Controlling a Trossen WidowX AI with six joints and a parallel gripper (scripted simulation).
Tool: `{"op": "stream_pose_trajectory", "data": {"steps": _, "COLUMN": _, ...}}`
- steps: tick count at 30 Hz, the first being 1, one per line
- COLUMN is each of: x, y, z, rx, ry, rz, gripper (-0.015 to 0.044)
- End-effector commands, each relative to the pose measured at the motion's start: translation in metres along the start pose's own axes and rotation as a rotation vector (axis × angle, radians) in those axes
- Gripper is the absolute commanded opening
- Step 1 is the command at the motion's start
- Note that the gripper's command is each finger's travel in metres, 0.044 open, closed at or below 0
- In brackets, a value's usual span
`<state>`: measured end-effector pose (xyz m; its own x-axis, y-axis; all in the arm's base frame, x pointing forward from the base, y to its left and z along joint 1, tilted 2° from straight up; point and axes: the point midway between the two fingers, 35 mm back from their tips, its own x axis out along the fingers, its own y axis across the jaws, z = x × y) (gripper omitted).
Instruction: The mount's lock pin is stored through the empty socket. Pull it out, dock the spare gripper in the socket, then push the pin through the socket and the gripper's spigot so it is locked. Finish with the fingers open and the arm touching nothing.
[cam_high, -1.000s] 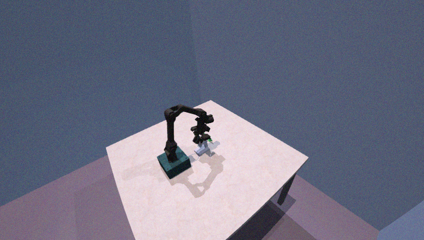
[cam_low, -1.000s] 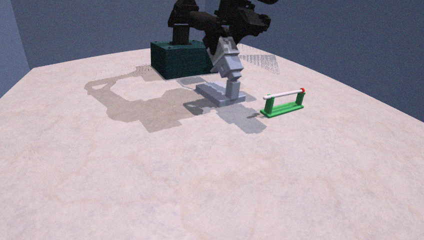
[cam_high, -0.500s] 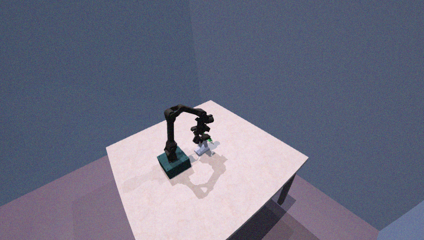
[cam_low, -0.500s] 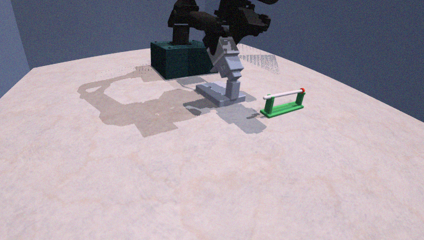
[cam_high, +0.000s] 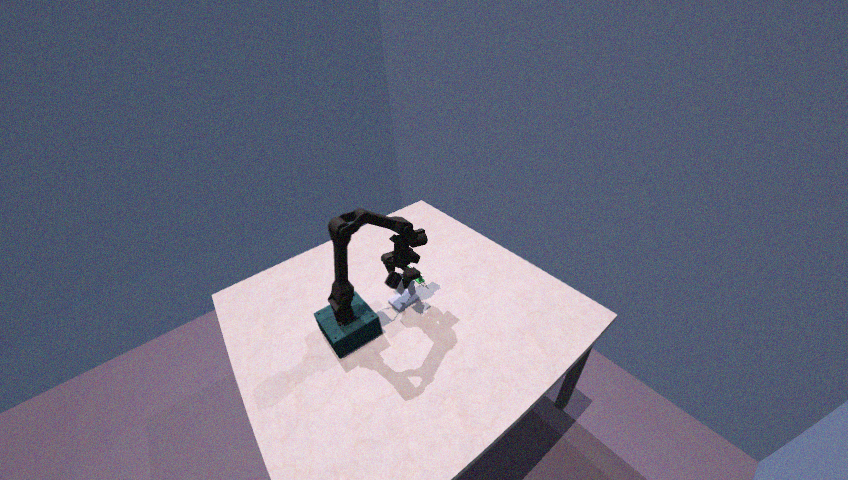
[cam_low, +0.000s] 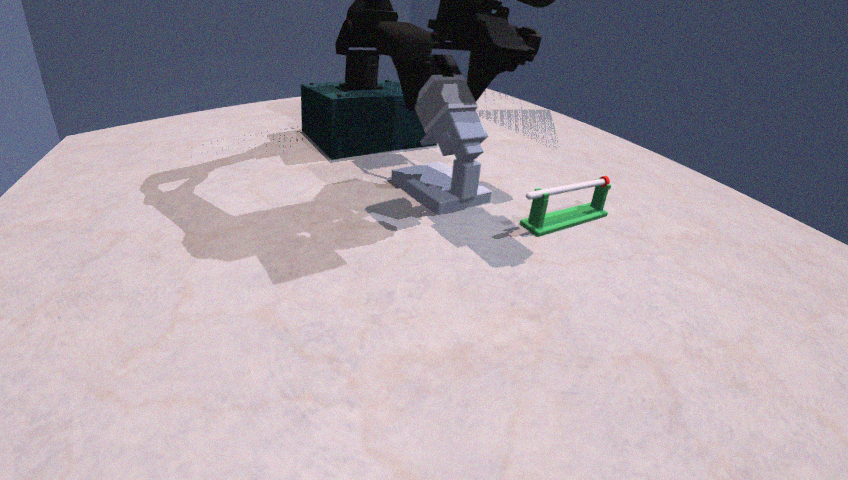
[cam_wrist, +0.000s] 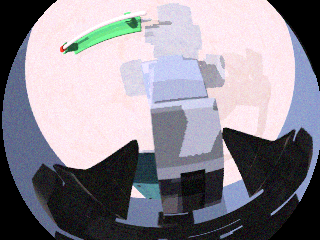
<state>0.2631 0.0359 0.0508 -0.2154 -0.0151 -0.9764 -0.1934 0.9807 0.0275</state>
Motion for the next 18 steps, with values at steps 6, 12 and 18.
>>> {"op": "stream_pose_trajectory", "data": {"steps": 6, "x": -0.009, "y": 0.0, "z": -0.015, "rx": 0.001, "ry": 0.003, "rz": 0.0, "gripper": 0.044}}
{"op": "stream_pose_trajectory", "data": {"steps": 12, "x": -0.016, "y": 0.0, "z": -0.023, "rx": 0.004, "ry": 0.001, "rz": 0.001, "gripper": 0.044}}
{"op": "stream_pose_trajectory", "data": {"steps": 18, "x": -0.022, "y": 0.0, "z": -0.032, "rx": 0.006, "ry": 0.002, "rz": 0.001, "gripper": 0.044}}
